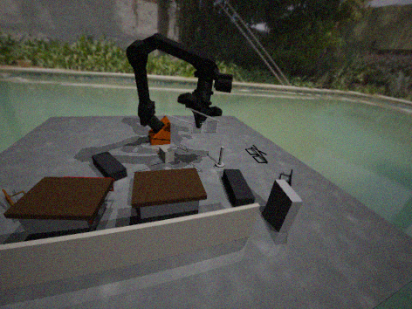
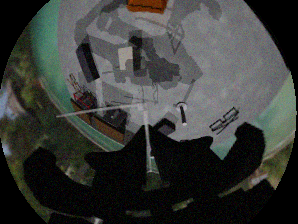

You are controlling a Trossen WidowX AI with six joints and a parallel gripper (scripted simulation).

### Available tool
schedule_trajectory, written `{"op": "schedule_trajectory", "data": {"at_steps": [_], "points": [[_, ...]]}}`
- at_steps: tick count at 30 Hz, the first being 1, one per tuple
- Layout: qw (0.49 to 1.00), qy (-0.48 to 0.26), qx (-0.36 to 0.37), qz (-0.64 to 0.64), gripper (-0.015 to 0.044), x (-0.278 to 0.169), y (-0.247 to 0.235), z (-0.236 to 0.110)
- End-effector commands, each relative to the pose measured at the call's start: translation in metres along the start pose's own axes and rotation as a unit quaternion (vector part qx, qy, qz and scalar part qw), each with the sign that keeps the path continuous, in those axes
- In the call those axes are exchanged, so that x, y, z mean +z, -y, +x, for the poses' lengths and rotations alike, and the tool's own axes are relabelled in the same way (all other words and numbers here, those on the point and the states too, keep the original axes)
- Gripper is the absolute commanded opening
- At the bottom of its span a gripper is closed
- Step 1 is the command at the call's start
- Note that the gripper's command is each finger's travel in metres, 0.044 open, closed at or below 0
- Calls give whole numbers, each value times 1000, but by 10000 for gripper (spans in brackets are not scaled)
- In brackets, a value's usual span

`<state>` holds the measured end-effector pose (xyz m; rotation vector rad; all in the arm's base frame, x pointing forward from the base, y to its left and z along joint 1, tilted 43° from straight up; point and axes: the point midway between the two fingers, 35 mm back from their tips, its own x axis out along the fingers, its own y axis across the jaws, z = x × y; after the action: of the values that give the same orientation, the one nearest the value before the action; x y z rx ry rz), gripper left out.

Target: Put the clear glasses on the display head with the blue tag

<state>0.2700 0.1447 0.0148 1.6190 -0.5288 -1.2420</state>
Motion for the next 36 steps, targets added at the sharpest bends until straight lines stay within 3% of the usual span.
{"op": "schedule_trajectory", "data": {"at_steps": [1, 16, 36], "points": [[996, -18, 19, -82, 0, 1, 5, -4], [918, -75, 103, -376, 0, 0, 25, -30], [924, -76, 96, -361, 0, -1, 25, -31]]}}
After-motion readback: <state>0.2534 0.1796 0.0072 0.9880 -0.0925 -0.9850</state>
